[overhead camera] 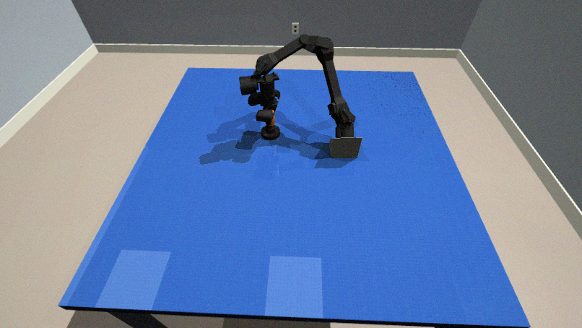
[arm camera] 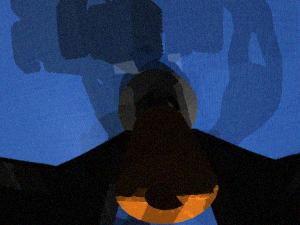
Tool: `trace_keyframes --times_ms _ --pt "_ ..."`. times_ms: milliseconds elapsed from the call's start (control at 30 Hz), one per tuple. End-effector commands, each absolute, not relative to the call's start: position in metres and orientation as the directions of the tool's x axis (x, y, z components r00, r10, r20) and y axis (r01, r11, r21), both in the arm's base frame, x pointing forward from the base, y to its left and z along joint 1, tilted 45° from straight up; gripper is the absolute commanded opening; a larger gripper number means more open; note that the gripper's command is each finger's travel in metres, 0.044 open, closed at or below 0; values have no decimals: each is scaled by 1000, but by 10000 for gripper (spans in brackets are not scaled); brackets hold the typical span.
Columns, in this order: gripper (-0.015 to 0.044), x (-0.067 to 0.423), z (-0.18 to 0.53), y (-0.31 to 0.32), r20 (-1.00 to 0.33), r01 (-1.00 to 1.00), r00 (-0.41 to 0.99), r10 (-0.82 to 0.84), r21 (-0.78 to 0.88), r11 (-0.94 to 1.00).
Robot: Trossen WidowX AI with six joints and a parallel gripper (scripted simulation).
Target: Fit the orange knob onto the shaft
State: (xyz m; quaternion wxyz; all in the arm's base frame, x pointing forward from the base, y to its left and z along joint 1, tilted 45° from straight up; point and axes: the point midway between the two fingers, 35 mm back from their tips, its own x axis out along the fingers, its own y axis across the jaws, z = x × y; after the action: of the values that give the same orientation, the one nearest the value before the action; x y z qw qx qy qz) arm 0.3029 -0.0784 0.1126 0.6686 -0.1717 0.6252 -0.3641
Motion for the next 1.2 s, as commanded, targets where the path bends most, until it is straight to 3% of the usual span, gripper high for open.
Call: trace_keyframes --times_ms 0,1167 --pt "0 305 116 -79 -710 272 -42 -703 -685 675" --pt "0 305 115 -78 -710 272 -42 -703 -685 675"
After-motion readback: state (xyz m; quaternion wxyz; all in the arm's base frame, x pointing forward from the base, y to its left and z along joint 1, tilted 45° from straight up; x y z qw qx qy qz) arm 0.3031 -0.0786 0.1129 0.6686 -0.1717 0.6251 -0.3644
